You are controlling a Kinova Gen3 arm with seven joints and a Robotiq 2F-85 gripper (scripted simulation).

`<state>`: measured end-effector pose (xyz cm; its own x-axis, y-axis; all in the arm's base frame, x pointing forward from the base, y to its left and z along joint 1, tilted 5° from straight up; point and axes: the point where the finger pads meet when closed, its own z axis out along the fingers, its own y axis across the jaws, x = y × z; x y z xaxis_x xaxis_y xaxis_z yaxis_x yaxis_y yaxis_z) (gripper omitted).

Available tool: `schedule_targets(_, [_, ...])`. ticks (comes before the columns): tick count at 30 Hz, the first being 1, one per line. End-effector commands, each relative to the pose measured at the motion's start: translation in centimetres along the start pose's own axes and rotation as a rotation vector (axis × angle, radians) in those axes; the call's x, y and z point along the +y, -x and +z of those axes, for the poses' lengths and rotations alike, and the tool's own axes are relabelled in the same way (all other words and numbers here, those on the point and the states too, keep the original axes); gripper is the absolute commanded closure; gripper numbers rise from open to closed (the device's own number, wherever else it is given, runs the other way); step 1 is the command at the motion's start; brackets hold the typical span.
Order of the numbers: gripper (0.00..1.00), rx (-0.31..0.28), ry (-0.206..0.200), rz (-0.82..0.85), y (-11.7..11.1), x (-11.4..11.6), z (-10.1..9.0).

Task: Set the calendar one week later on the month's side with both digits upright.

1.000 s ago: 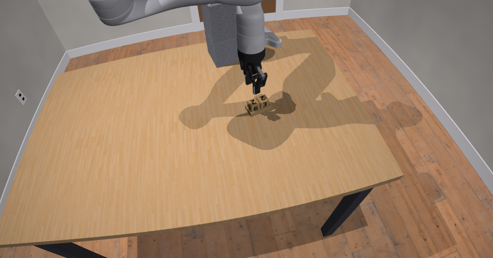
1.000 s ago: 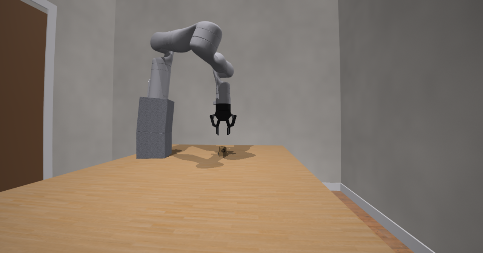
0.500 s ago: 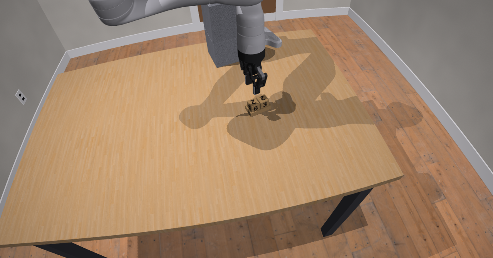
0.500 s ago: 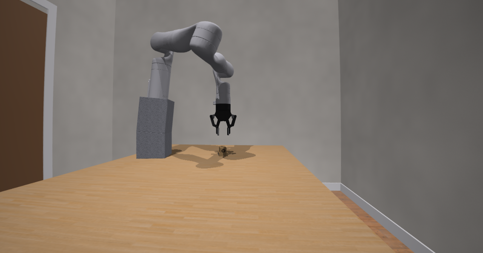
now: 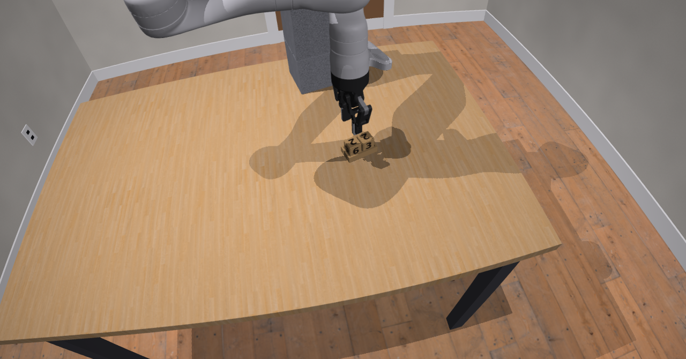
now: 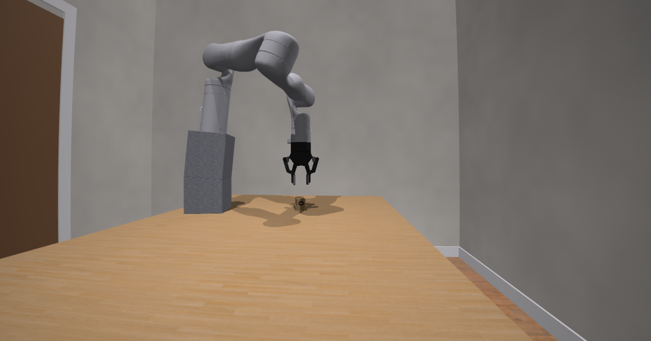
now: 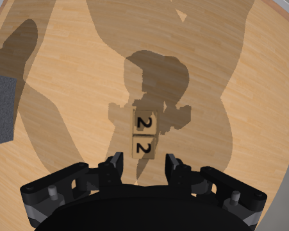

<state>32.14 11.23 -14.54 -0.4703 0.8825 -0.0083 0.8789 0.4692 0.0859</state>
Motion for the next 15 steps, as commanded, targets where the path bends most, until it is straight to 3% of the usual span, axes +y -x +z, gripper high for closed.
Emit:
schedule_targets(1, [0.52,0.001,-0.001,0.001,0.0,0.0,0.3])
schedule_targets(15, [0.52,0.001,-0.001,0.001,-0.1,-0.1,2.1])
